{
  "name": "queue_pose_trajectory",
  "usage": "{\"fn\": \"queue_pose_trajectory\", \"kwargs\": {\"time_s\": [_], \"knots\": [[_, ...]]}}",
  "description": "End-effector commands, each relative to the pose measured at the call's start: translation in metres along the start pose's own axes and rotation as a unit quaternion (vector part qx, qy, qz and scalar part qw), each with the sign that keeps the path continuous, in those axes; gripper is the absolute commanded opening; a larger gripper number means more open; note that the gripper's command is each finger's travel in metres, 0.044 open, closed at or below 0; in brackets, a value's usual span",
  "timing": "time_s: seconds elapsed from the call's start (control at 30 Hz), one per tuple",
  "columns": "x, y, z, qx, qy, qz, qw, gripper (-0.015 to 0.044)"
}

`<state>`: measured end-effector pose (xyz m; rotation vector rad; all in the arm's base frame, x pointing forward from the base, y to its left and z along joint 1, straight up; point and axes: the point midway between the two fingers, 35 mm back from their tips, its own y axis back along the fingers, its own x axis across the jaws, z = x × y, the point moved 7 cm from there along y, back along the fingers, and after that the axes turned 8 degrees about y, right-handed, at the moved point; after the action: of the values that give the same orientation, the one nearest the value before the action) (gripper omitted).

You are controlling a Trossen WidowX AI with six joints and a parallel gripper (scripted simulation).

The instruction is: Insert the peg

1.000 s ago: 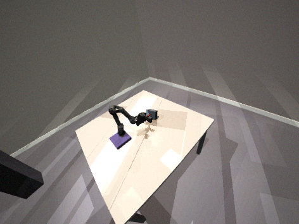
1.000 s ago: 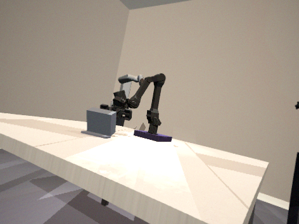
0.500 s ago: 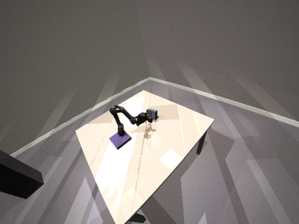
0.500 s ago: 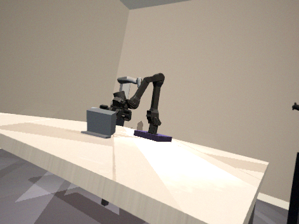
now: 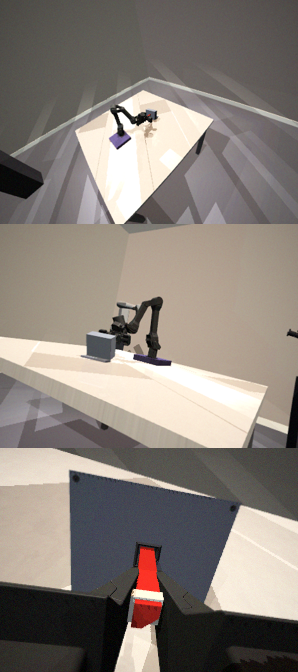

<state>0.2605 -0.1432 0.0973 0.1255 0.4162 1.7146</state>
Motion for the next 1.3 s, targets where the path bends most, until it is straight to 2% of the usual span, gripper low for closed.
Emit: {"fn": "queue_pose_trajectory", "kwargs": {"time_s": [0.0, 1.27], "knots": [[-0.001, -0.003, 0.0, 0.001, -0.002, -0.002, 1.0, 0.0], [-0.002, -0.019, 0.001, 0.0, -0.002, -0.002, 1.0, 0.0]]}}
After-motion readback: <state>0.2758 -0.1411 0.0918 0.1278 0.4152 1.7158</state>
